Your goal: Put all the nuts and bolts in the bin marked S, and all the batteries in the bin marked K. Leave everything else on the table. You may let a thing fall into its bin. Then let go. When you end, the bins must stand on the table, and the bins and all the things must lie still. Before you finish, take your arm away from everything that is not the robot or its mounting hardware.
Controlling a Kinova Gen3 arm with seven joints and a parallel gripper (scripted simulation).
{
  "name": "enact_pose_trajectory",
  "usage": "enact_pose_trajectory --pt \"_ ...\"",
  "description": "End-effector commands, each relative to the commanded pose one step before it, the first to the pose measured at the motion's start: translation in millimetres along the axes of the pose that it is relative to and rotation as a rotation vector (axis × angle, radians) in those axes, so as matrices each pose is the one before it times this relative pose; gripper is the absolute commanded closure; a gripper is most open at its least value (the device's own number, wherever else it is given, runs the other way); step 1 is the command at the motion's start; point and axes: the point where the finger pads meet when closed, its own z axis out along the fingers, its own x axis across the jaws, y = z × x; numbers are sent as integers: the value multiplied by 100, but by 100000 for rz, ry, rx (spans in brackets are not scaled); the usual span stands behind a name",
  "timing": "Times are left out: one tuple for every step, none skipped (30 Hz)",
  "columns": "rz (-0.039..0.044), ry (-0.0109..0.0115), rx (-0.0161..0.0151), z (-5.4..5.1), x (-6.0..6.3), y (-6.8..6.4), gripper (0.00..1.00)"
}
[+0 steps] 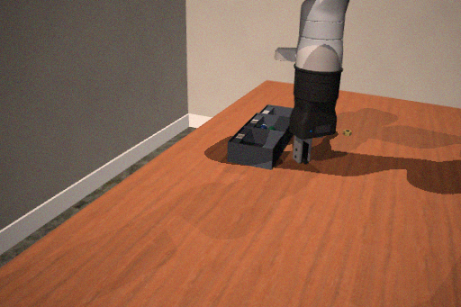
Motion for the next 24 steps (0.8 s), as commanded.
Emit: enact_pose_trajectory --pt "8 -29 134 -42 -5 -43 68" --pt "0 0 0 0 0 0 68" --pt "0 0 0 0 0 0 68" --pt "0 0 0 0 0 0 68" --pt "0 0 0 0 0 0 68" --pt "0 0 0 0 0 0 68" --pt "0 0 0 0 0 0 68" --pt "0 0 0 0 0 0 68" --pt "0 0 0 0 0 0 68" --pt "0 0 0 0 0 0 68" --pt "0 0 0 0 0 0 68" --pt "0 0 0 0 0 0 68" --pt "0 0 0 0 0 0 68" --pt "0 0 0 0 0 0 68" --pt "0 0 0 0 0 0 68" --pt "0 0 0 0 0 0 68" --pt "0 0 0 0 0 0 68" --pt "0 0 0 0 0 0 68" --pt "0 0 0 0 0 0 68" --pt "0 0 0 0 0 0 68" --pt "0 0 0 0 0 0 68" --pt "-8 3 -3 -329 2 0 68" --pt "-1 0 1 -331 2 1 68" --pt "-1 0 1 -332 1 0 68"
